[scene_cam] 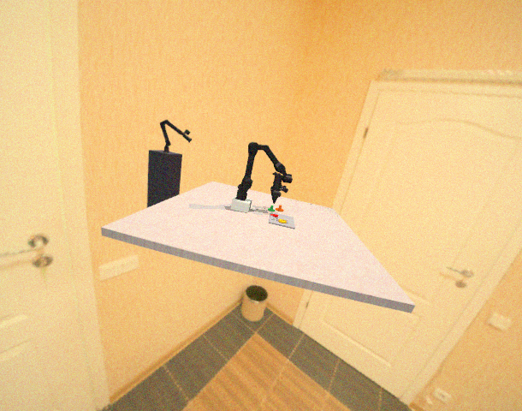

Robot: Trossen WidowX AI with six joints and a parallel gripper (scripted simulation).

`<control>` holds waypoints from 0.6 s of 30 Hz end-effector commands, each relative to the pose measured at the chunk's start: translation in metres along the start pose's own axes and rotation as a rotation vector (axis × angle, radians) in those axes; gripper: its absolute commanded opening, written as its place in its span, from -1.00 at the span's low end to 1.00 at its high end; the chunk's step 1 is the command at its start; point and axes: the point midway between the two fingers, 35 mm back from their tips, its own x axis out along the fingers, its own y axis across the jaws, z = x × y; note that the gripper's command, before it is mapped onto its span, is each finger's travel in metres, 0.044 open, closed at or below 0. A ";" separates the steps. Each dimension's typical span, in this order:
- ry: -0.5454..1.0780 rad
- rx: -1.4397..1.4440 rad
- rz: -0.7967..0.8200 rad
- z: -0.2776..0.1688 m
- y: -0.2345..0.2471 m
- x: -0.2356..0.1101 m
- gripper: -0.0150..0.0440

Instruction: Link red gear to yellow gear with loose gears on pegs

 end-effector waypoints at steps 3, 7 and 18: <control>0.019 0.002 -0.009 -0.001 0.001 0.012 1.00; 0.019 0.002 -0.009 -0.001 0.001 0.017 1.00; 0.019 0.002 -0.009 -0.001 0.001 0.032 1.00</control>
